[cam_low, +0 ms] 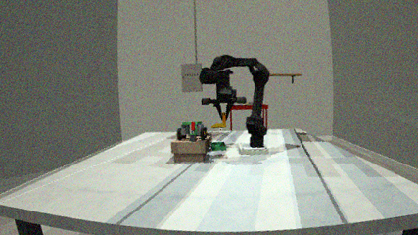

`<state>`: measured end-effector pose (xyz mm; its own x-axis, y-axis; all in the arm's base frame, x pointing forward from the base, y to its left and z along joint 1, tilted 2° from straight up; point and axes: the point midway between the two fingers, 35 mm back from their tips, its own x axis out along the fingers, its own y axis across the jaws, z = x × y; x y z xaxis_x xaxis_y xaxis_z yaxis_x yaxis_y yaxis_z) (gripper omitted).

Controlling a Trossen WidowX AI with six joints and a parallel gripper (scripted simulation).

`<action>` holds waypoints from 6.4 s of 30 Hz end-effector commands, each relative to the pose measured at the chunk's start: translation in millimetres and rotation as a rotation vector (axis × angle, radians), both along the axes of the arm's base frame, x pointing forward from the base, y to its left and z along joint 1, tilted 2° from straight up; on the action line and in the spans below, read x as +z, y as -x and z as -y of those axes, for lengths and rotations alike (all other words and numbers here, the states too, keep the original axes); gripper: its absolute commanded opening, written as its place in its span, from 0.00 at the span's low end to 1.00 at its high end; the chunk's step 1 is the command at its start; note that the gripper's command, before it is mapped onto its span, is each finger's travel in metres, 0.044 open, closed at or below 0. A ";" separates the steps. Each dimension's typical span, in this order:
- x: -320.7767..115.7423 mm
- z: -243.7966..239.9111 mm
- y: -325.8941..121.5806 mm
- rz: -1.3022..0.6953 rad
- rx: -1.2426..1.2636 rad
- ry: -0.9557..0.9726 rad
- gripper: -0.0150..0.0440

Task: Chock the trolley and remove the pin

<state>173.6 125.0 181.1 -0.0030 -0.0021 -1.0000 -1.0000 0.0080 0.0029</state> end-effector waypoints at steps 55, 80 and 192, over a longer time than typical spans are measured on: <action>1.0 0.8 -0.4 0.014 -1.748 0.003 0.25; 1.0 0.7 -0.5 0.020 -2.596 0.007 0.25; -11.6 286.6 -55.0 0.045 -3.458 0.007 0.25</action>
<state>227.8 -160.9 169.7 -0.0021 -0.0348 -0.9994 0.9701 -0.2426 0.0064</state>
